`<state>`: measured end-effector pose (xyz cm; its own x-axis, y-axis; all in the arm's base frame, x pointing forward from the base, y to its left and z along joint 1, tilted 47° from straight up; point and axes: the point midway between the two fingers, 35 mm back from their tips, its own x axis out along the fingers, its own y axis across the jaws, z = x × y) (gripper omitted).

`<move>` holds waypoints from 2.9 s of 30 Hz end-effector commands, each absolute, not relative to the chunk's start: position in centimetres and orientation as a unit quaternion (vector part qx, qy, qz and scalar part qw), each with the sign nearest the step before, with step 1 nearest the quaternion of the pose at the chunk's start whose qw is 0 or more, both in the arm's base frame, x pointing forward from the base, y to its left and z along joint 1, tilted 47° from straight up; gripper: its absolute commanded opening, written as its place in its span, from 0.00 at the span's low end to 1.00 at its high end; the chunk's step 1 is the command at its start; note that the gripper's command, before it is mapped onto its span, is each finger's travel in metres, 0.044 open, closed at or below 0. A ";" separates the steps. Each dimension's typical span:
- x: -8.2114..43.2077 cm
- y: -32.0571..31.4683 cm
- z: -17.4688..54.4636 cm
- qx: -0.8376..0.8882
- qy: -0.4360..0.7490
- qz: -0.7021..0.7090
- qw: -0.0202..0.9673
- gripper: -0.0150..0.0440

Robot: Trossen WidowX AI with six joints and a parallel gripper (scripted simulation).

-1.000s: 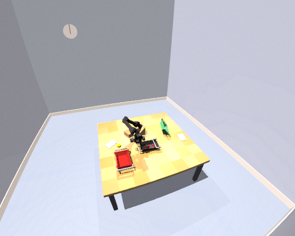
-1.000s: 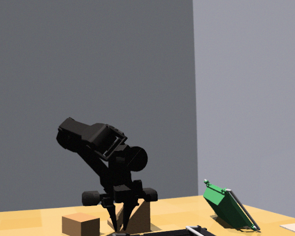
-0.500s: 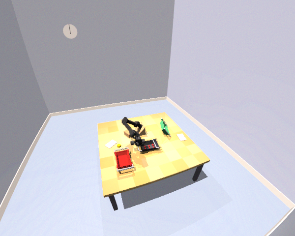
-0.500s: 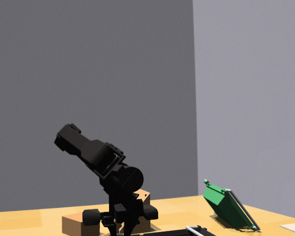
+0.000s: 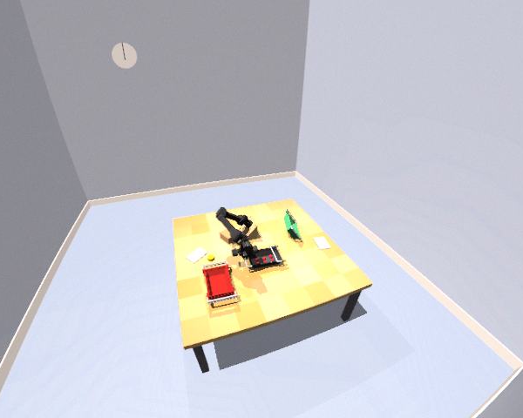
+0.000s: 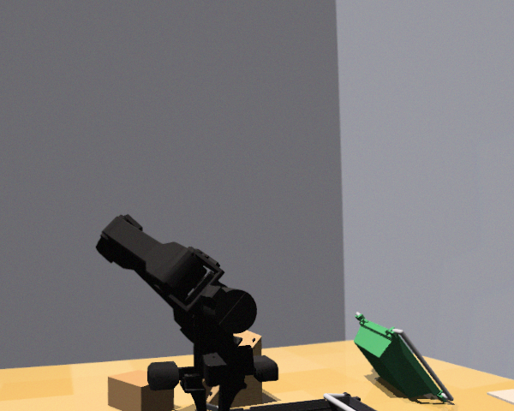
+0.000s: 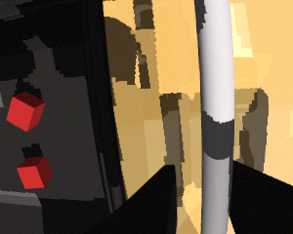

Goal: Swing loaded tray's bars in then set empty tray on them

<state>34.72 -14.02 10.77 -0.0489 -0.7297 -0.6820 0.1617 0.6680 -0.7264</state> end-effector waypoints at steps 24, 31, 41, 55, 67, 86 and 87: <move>36.0 -9.3 5.9 -0.221 0.640 -0.337 0.654 0.41; 36.3 -6.9 8.8 -0.220 0.640 -0.337 0.654 0.41; 36.4 -6.8 8.6 -0.224 0.639 -0.334 0.656 0.41; 36.4 -6.8 8.6 -0.224 0.639 -0.334 0.656 0.41; 36.4 -6.6 8.7 -0.225 0.640 -0.333 0.655 0.25; 37.3 10.5 4.7 -0.206 0.645 -0.292 0.675 0.25; 37.0 12.0 3.7 -0.200 0.645 -0.293 0.676 0.25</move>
<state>37.84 7.78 6.60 0.0025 -0.6683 -0.7438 0.1263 0.7381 -0.6628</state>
